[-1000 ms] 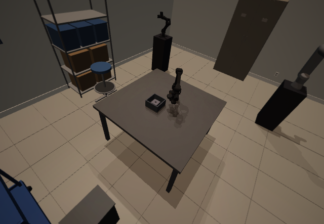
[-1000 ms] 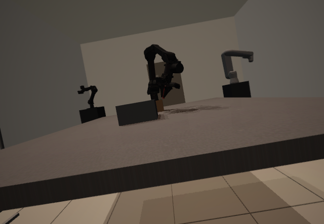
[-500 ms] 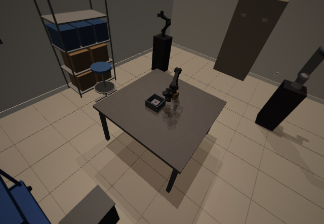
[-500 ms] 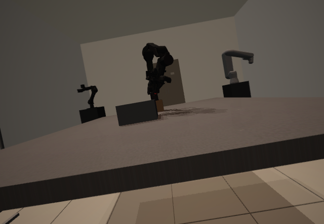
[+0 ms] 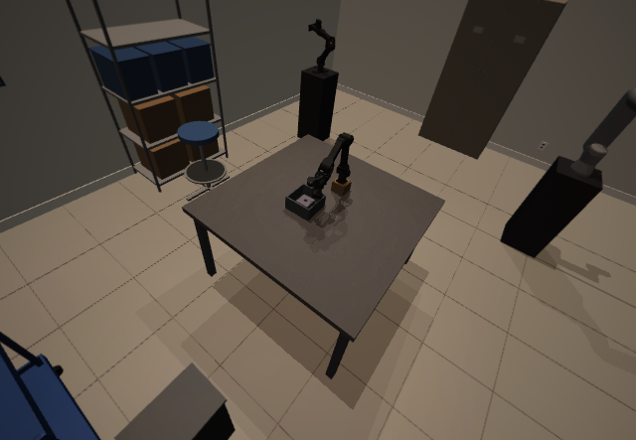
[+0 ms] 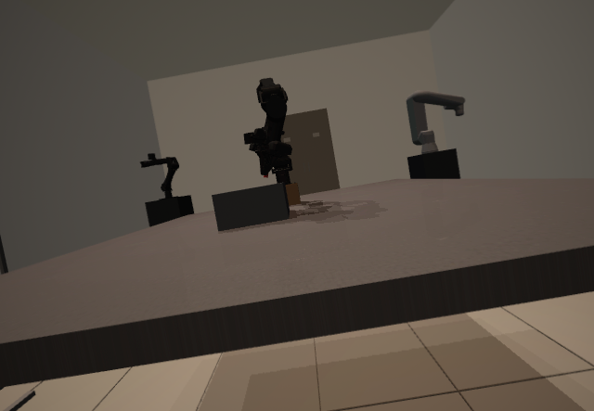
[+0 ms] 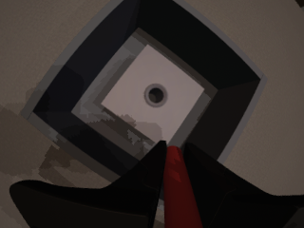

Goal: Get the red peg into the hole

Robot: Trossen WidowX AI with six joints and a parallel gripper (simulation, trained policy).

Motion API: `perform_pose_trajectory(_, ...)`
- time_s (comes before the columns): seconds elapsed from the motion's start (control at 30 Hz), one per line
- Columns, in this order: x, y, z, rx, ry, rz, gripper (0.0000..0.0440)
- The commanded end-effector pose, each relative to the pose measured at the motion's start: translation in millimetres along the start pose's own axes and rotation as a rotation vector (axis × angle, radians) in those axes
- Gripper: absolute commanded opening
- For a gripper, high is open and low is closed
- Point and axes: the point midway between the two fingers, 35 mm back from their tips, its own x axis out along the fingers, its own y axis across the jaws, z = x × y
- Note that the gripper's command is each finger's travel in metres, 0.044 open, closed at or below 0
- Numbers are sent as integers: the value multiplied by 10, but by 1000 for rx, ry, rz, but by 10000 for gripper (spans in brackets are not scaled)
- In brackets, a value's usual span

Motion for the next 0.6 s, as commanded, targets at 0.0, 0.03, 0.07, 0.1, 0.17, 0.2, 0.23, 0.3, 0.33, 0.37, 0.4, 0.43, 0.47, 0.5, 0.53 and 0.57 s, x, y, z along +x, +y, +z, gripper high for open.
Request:
perform_pose_trajectory(0.0,97,29,162,6,15,22,0)
perform_pose_trajectory(0.03,128,32,194,4,19,26,0)
perform_pose_trajectory(0.07,159,35,225,2,24,30,0)
perform_pose_trajectory(0.1,189,39,255,-1,29,34,0)
perform_pose_trajectory(0.17,252,50,309,-9,38,44,0)
perform_pose_trajectory(0.2,283,57,332,-13,42,50,0)
perform_pose_trajectory(0.23,317,65,353,-18,46,56,0)
perform_pose_trajectory(0.3,387,84,386,-29,54,68,0)
perform_pose_trajectory(0.33,424,93,396,-35,59,74,0)
perform_pose_trajectory(0.37,460,102,402,-43,64,80,0)
perform_pose_trajectory(0.4,495,109,404,-51,71,85,0)
perform_pose_trajectory(0.43,529,113,401,-61,78,89,2)
perform_pose_trajectory(0.47,564,115,393,-70,87,91,11)
perform_pose_trajectory(0.5,599,114,380,-79,97,93,27)
perform_pose_trajectory(0.53,635,113,365,-89,108,94,48)
perform_pose_trajectory(0.57,669,113,351,-98,119,95,72)
